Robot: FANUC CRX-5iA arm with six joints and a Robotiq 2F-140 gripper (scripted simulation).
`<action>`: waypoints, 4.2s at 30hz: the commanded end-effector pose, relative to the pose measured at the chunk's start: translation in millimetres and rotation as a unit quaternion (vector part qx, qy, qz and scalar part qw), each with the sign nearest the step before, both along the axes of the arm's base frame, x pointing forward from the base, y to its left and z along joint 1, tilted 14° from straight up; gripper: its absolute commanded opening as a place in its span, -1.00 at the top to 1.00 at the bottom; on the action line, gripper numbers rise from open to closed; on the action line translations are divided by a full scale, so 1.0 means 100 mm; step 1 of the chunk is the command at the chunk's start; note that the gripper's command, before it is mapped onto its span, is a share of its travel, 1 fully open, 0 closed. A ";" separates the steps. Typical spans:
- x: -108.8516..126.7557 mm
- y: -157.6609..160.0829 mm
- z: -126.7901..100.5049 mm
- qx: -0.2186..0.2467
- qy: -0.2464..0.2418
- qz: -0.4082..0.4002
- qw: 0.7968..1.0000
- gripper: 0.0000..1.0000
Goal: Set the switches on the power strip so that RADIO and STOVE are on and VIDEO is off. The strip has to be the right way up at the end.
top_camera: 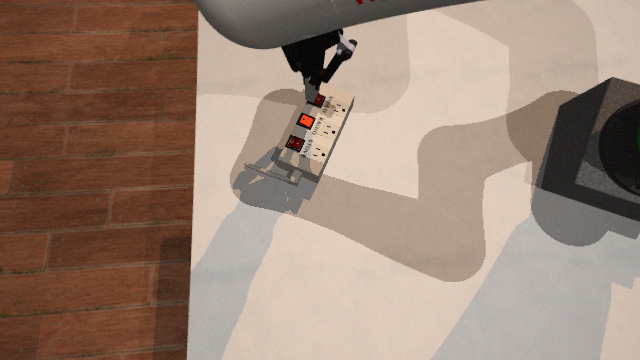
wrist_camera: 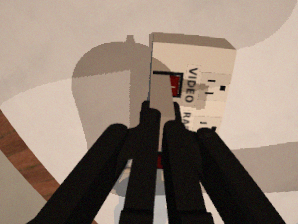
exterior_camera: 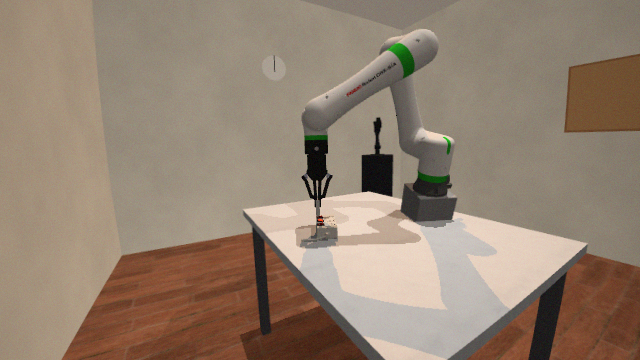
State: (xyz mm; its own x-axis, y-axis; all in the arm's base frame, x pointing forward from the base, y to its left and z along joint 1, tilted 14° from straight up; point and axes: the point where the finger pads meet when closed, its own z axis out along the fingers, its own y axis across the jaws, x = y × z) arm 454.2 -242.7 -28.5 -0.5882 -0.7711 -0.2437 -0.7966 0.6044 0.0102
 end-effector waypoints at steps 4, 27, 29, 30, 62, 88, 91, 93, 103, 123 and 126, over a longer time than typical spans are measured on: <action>-0.02 -0.04 0.16 0.000 0.000 0.000 1.000 1.00; -0.04 -0.06 0.30 0.000 0.000 0.000 1.000 1.00; -0.04 -0.06 0.30 0.000 0.000 0.000 1.000 1.00; -0.04 -0.06 0.30 0.000 0.000 0.000 1.000 1.00; 0.35 0.71 0.66 0.000 0.000 0.000 1.000 1.00; 0.36 0.71 0.65 0.000 0.000 0.000 1.000 1.00; 0.36 0.72 0.64 0.000 0.000 0.000 1.000 1.00; 0.36 0.72 0.63 0.000 0.000 0.000 1.000 1.00; 0.37 0.73 0.56 0.000 0.000 0.000 1.000 1.00; 0.40 0.78 0.33 0.000 0.000 0.000 1.000 1.00; 0.41 0.79 0.30 0.000 0.000 0.000 1.000 1.00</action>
